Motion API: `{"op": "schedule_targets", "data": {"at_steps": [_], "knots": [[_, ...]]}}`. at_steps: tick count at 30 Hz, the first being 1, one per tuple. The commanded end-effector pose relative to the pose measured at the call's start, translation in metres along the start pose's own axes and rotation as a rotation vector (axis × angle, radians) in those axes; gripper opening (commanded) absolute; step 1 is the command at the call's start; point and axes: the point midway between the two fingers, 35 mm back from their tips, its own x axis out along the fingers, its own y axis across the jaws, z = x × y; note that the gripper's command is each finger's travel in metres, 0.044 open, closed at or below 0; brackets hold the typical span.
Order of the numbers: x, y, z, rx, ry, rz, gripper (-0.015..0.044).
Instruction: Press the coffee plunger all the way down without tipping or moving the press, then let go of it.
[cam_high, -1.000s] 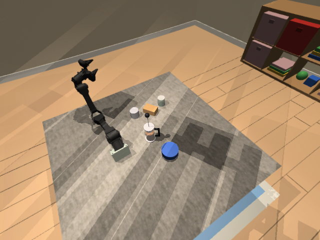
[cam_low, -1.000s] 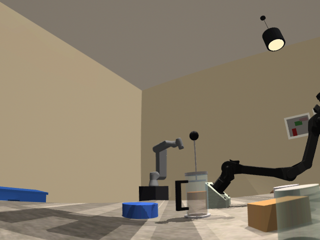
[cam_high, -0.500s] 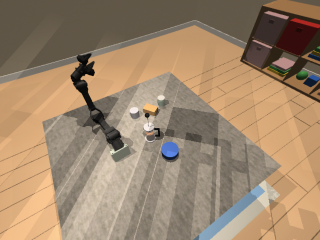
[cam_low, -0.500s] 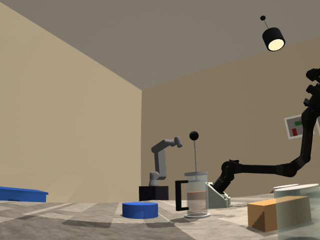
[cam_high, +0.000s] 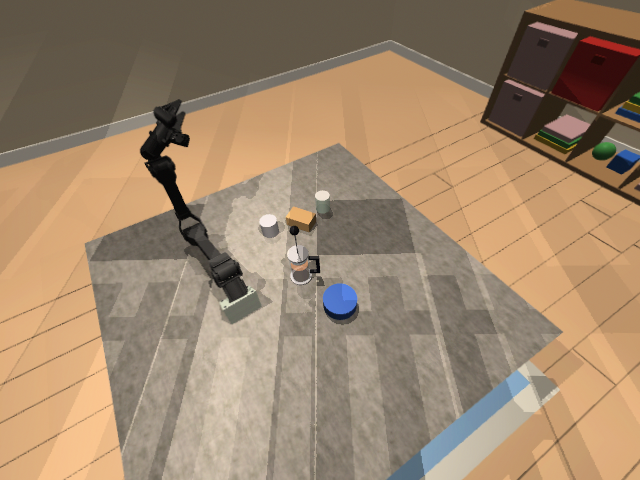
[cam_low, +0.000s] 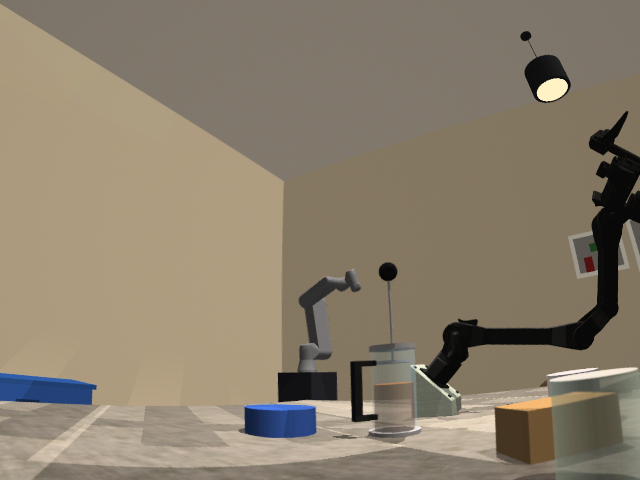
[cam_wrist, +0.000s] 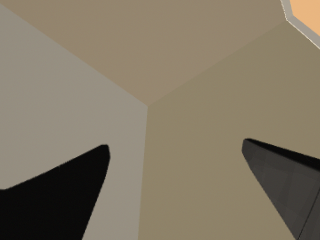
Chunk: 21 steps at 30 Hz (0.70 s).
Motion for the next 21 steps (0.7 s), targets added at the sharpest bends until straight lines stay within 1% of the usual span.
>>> {"op": "schedule_targets", "data": {"at_steps": [1,8,12,18,21], "knots": [[0.002,0.021,0.001,0.071,0.006,0.037,0.0440],[0.004,0.078,0.015,0.306,-0.012,0.137,0.0440],[0.003,0.129,0.034,0.511,-0.026,0.238,0.0440],[0.001,0.171,0.055,0.732,-0.023,0.311,0.0440],[0.001,0.178,0.059,0.758,-0.020,0.321,0.0440]]}}
